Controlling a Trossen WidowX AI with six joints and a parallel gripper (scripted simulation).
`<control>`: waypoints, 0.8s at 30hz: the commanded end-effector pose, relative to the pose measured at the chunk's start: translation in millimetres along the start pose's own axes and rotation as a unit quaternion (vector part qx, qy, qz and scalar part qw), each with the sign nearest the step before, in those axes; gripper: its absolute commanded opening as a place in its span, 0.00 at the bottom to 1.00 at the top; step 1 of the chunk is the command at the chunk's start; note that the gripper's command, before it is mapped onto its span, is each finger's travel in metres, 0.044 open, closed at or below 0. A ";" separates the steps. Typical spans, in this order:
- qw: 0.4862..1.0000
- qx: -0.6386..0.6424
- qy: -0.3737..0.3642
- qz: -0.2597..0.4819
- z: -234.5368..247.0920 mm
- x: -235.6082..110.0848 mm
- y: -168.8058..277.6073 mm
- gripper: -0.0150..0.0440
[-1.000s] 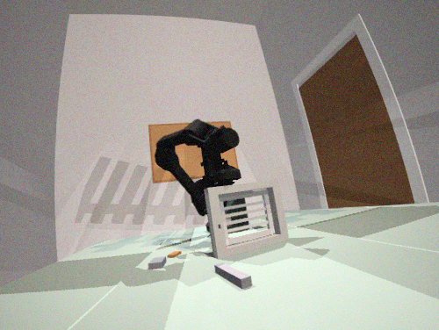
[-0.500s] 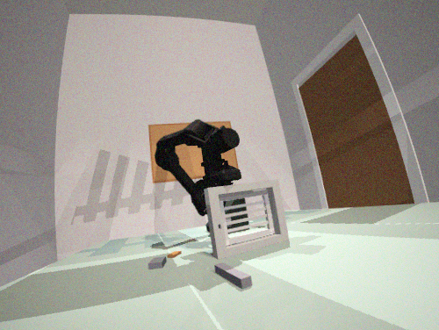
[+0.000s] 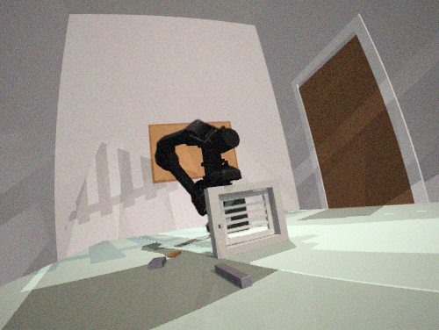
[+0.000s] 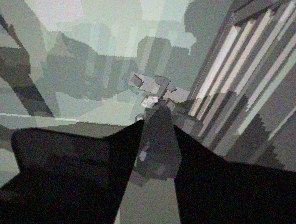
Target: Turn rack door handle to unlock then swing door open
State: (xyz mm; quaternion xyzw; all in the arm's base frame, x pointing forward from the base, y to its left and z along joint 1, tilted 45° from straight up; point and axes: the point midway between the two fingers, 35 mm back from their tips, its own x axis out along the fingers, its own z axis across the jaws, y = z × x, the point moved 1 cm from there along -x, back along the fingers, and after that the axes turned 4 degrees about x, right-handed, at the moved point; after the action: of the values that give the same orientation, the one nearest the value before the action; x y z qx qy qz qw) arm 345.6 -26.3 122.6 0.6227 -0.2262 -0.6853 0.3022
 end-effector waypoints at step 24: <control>0.984 0.178 -0.001 0.001 14.4 0.6 -9.4 0.28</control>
State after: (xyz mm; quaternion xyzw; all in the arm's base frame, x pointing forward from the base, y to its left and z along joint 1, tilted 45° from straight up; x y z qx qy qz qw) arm 332.9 -22.3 118.5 0.6554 -0.3235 -0.6479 0.2143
